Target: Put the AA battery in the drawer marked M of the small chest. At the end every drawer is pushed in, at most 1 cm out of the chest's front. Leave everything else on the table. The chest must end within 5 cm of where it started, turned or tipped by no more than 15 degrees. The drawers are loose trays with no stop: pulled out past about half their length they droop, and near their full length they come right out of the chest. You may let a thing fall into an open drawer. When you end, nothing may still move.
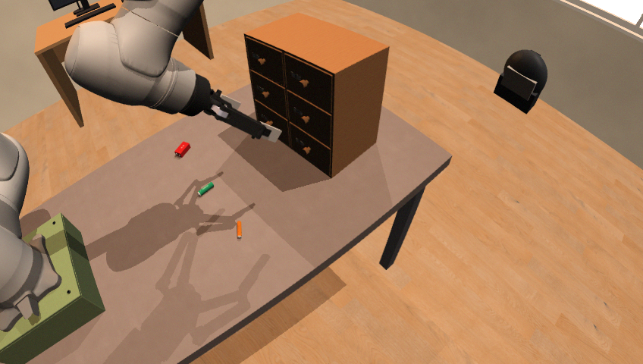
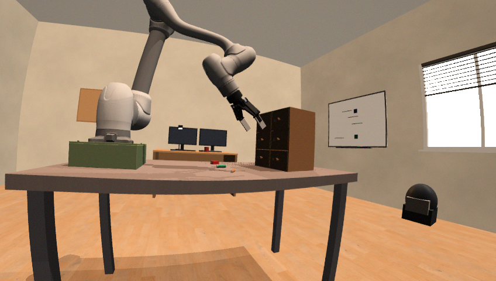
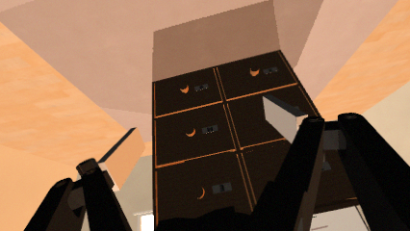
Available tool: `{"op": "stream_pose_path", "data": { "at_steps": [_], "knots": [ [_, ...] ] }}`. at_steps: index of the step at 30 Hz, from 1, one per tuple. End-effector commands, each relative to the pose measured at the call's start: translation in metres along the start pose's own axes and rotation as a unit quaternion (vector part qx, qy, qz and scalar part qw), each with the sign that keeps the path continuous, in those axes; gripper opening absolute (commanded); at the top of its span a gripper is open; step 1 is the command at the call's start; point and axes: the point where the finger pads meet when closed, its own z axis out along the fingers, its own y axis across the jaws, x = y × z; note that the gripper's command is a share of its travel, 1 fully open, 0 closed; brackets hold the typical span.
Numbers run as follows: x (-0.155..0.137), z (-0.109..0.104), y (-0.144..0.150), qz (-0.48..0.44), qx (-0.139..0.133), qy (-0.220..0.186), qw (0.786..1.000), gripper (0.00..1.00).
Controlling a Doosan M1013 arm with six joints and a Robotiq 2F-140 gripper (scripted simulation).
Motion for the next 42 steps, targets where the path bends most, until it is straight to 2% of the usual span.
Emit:
{"op": "stream_pose_path", "data": {
  "at_steps": [1,3,7,18,20,29,35,42],
  "knots": [
    [-0.006,-0.007,-0.001,0.002,-0.005,0.058,0.998,1.0],
    [-0.006,-0.007,-0.001,0.002,-0.005,0.058,0.998,1.0],
    [-0.005,-0.014,-0.001,0.002,-0.004,0.086,0.996,1.0],
    [-0.002,-0.044,-0.002,0.002,-0.005,0.217,0.976,1.0],
    [-0.002,-0.044,-0.002,0.002,-0.005,0.217,0.976,1.0],
    [-0.001,-0.064,-0.002,0.001,-0.005,0.299,0.954,1.0],
    [0.0,-0.072,-0.002,0.001,-0.005,0.33,0.944,1.0],
    [0.0,-0.075,-0.002,0.001,-0.005,0.344,0.939,1.0]
  ]
}}
